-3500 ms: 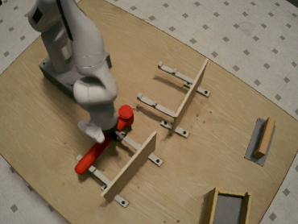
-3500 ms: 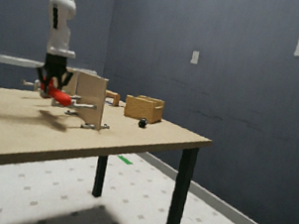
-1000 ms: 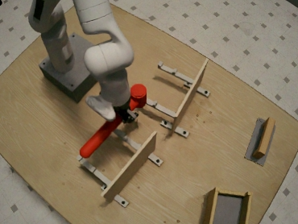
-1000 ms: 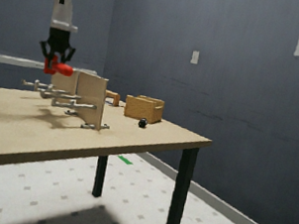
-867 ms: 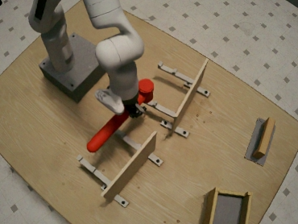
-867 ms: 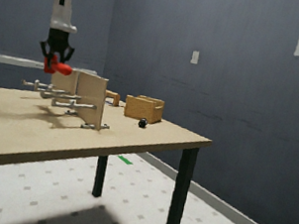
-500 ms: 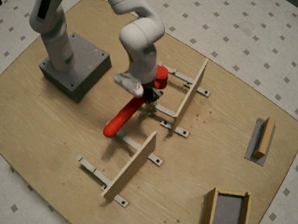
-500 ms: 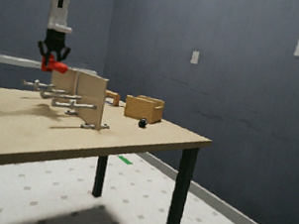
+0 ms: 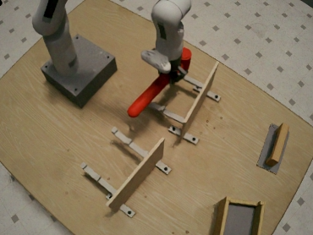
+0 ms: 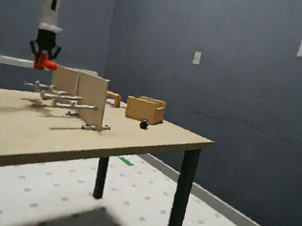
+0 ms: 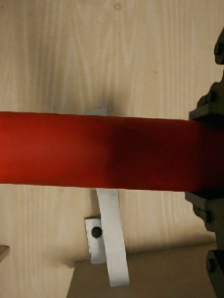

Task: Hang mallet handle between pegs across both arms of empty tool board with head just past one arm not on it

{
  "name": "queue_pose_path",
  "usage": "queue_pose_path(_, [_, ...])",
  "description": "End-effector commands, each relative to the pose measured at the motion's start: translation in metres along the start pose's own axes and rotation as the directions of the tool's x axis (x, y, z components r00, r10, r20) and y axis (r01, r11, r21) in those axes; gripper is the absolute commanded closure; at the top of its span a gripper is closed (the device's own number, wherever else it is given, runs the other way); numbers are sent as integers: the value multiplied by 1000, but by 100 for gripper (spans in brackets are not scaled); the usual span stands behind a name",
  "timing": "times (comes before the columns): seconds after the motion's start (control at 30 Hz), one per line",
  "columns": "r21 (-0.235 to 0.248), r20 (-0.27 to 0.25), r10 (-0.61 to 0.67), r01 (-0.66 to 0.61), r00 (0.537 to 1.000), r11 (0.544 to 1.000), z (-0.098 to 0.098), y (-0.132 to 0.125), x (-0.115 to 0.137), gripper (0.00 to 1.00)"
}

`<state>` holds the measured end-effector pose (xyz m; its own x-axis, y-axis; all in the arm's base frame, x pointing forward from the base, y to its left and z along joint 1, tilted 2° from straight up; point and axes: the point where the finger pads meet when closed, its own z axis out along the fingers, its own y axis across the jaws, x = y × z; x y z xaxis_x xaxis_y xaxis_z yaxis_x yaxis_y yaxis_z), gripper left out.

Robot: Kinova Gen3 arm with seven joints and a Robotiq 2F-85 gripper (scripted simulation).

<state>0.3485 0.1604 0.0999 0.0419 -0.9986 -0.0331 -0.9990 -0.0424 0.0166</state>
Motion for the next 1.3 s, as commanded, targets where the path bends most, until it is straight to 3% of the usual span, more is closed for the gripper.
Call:
queue_pose_path(0.0, [2,-3,-27,27,1000,1000,1,12,-40,90])
queue_pose_path(0.23, [1,-2,-27,27,1000,1000,1,24,-66,90])
queue_pose_path(0.5, [1,-2,-33,33,999,999,1,25,-67,90])
queue_pose_path(0.77, [0,-3,-170,170,985,985,1,24,-68,90])
queue_pose_path(1.0, [0,-3,-175,175,985,985,2,24,-68,90])
queue_pose_path(1.27, [0,-3,-175,175,985,985,30,24,-67,90])
